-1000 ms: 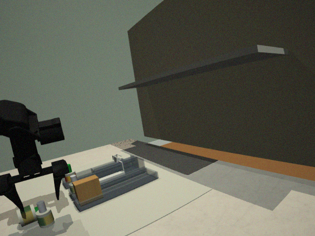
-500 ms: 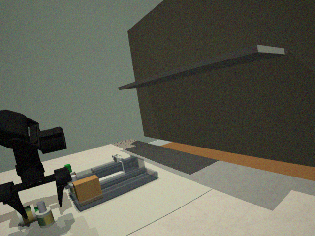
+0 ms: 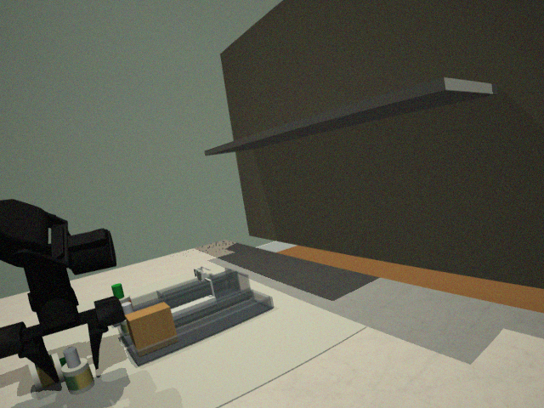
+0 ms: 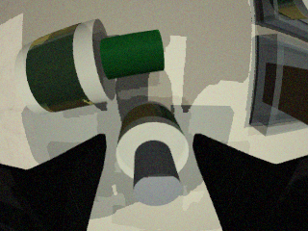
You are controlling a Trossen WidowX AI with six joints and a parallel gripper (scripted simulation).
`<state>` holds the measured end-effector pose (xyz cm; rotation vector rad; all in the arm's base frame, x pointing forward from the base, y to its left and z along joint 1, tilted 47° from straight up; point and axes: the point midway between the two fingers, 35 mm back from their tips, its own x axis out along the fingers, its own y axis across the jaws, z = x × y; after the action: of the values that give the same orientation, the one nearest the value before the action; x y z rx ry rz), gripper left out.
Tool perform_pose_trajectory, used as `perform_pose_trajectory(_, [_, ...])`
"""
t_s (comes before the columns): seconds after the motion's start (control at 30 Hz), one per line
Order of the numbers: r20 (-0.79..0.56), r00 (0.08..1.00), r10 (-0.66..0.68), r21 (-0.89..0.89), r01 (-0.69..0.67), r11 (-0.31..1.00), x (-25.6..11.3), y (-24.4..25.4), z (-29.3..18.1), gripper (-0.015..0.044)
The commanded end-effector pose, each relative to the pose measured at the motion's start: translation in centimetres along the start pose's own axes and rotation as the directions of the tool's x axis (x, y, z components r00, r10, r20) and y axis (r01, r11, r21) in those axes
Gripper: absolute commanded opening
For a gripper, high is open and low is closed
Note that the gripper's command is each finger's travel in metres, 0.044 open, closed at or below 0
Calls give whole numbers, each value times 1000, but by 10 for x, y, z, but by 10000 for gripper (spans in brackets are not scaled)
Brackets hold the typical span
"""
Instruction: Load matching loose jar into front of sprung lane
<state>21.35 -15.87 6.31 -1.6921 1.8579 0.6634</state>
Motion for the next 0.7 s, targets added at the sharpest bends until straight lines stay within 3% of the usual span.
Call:
perform_pose_trajectory(0.0, [0,1000,-1,-2,1,1000,0,0,0,204])
perform_pose_trajectory(0.23, [0,1000,-1,-2,1,1000,0,0,0,157])
perform_pose_trajectory(0.43, [10,1000,-3,-2,3,1000,-16,-4,4,0])
perform_pose_trajectory(0.67, [20,1000,-3,-3,3,1000,-51,-6,10,0])
